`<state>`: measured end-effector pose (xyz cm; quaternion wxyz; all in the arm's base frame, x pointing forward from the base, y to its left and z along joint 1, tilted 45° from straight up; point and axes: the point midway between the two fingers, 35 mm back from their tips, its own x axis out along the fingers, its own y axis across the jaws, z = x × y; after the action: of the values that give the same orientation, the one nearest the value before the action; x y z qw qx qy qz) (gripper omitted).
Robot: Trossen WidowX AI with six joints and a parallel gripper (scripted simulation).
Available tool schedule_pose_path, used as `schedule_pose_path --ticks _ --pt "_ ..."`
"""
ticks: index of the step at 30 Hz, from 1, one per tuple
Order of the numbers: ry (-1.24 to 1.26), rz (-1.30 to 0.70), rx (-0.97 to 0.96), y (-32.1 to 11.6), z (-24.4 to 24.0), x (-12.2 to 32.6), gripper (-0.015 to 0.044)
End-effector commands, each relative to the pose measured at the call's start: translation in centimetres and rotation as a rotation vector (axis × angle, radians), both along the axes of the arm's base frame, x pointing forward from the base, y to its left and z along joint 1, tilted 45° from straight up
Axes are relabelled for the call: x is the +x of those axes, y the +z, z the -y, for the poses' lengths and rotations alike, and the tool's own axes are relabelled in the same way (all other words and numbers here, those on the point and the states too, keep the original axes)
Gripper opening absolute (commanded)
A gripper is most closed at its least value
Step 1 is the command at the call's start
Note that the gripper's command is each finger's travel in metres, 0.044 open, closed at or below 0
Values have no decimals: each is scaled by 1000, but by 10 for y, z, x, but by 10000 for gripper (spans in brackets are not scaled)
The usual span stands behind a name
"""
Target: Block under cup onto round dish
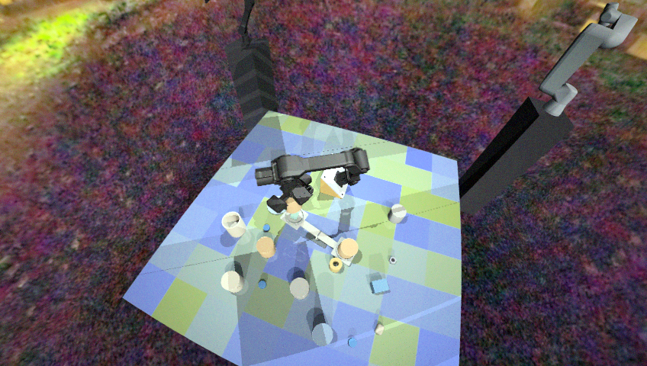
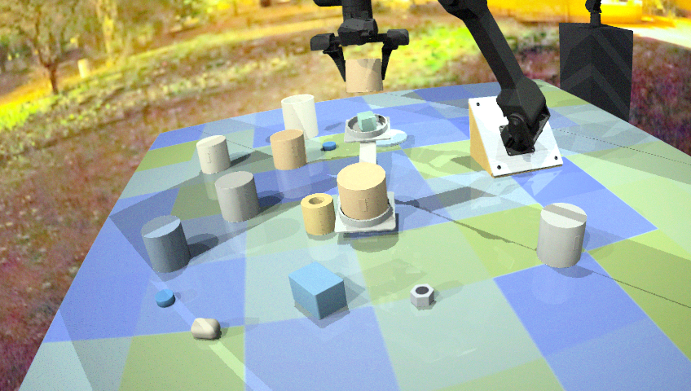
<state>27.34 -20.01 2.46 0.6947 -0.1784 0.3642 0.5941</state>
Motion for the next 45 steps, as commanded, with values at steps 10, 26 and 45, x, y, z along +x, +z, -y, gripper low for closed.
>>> schedule_pose_path --ticks 10,26,45 --pt "17 10 -23 -71 37 -52 0" --pt "56 21 -23 -169 51 -147 0" --pt "57 26 -22 -201 24 -150 0"
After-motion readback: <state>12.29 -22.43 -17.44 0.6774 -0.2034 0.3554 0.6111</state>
